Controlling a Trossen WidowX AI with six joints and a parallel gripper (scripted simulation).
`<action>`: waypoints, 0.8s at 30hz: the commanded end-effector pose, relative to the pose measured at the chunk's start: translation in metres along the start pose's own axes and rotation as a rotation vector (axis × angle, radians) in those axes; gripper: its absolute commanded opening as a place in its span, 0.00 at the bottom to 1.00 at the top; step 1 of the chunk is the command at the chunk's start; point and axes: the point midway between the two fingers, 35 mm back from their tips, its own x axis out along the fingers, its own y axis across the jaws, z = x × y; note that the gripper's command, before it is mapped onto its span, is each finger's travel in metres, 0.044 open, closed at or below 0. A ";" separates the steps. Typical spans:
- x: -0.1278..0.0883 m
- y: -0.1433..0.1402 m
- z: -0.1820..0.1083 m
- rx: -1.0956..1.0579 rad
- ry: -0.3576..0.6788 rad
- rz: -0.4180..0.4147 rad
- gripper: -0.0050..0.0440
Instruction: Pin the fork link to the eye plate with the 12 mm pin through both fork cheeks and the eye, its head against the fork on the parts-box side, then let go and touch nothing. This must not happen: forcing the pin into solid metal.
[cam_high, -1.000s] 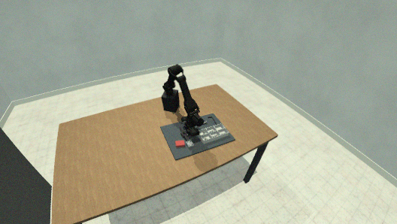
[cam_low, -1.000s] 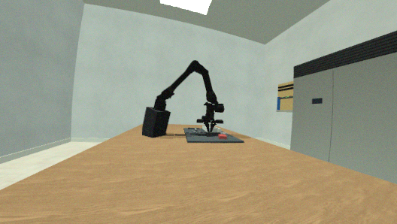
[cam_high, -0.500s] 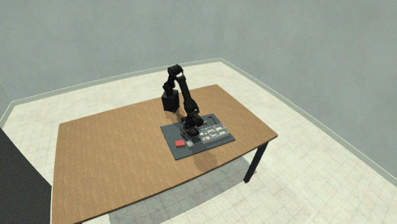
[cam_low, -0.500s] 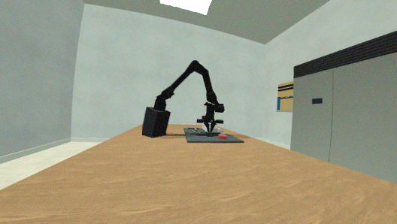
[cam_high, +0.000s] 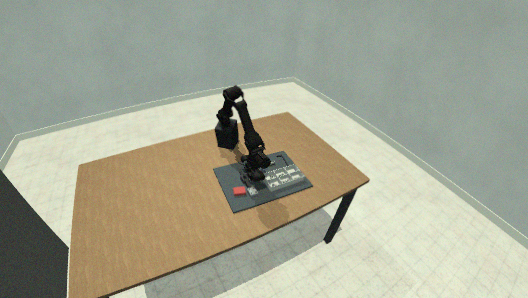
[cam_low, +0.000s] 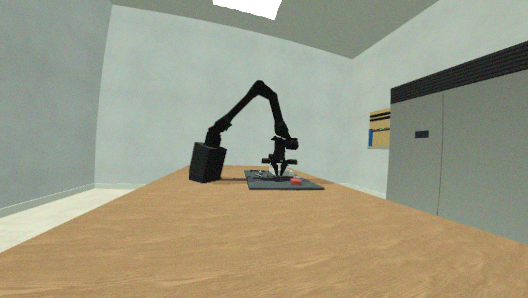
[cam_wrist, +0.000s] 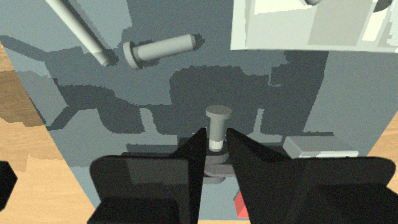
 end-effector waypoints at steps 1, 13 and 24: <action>0.000 0.000 0.000 0.000 0.000 0.000 0.30; -0.015 0.000 0.002 -0.001 -0.053 0.000 0.30; -0.021 0.001 0.003 0.002 -0.081 0.005 0.20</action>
